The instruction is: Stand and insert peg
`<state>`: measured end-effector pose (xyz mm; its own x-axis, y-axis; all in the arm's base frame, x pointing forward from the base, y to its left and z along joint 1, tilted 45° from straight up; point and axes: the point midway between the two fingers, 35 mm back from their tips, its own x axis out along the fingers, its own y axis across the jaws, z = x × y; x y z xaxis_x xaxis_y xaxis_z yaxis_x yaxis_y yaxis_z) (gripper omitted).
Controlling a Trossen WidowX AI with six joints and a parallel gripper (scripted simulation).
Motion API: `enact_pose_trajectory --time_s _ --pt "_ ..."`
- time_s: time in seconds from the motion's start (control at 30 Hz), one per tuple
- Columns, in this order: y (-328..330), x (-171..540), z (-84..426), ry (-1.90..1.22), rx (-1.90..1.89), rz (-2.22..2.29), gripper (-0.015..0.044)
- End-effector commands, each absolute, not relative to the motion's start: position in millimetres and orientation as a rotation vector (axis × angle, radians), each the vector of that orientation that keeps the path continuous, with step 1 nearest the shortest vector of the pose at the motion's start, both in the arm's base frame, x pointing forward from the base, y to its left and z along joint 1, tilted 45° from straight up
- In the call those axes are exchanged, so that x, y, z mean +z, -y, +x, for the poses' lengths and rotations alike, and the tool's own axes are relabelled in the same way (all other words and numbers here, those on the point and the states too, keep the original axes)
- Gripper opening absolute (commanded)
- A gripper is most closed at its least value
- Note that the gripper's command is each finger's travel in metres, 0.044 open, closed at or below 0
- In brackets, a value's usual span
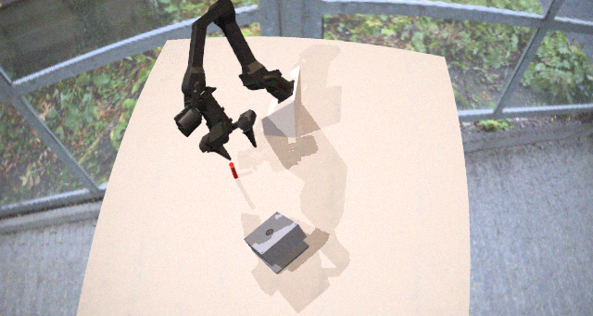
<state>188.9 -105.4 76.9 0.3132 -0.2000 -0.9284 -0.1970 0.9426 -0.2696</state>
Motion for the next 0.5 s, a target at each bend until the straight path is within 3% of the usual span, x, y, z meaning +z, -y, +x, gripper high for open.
enact_pose_trajectory --time_s 0.0,0.47 --pt "109.3 73.6 188.1 -1.359 -0.055 -0.385 0.0440" --pt "121.7 84.3 201.1 -1.603 -0.341 -0.648 0.0440"
